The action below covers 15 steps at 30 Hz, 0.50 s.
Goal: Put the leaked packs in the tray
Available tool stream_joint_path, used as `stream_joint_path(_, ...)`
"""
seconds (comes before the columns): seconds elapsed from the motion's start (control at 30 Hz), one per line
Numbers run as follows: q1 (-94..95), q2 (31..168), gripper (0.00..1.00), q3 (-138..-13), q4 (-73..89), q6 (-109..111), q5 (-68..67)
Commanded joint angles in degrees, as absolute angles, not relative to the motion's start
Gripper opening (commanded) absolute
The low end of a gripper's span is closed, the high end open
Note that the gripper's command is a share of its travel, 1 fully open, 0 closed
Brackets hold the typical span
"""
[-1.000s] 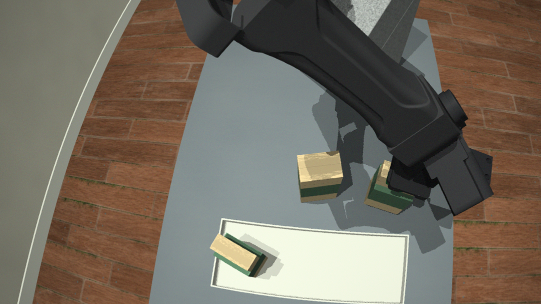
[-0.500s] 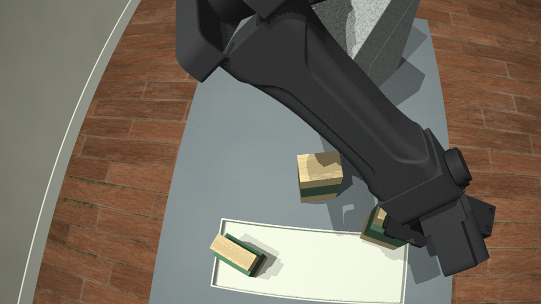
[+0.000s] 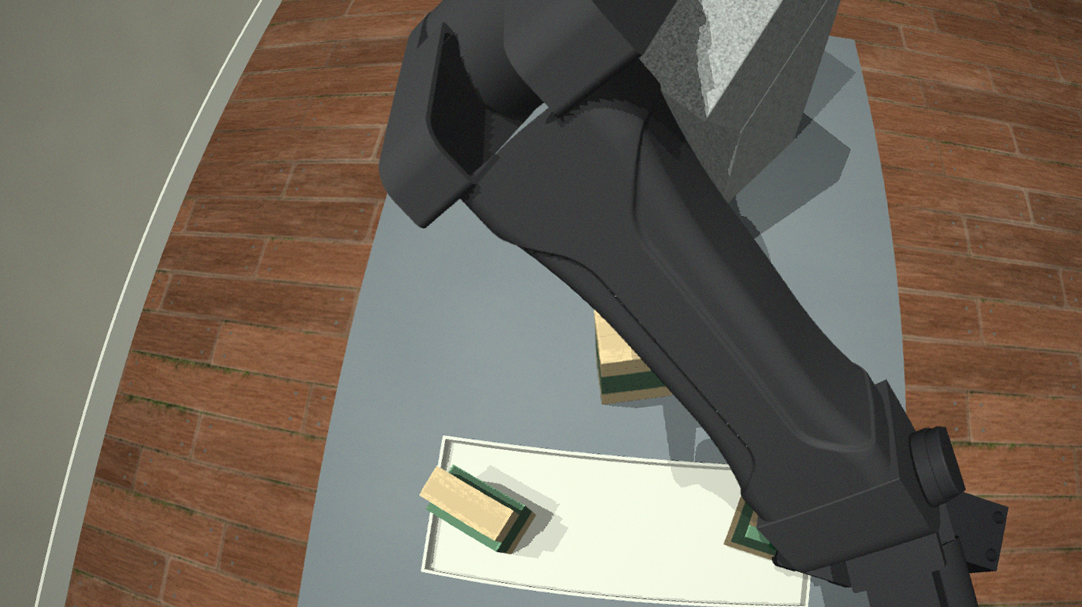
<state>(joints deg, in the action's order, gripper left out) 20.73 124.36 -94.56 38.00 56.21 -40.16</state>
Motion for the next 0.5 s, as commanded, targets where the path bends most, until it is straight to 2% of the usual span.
stream_joint_path(0.0,21.88,125.02,0.26,-97.92,42.08,56.61,-39.55)
stream_joint_path(0.47,21.54,126.11,0.26,-102.7,44.84,56.84,-39.59)
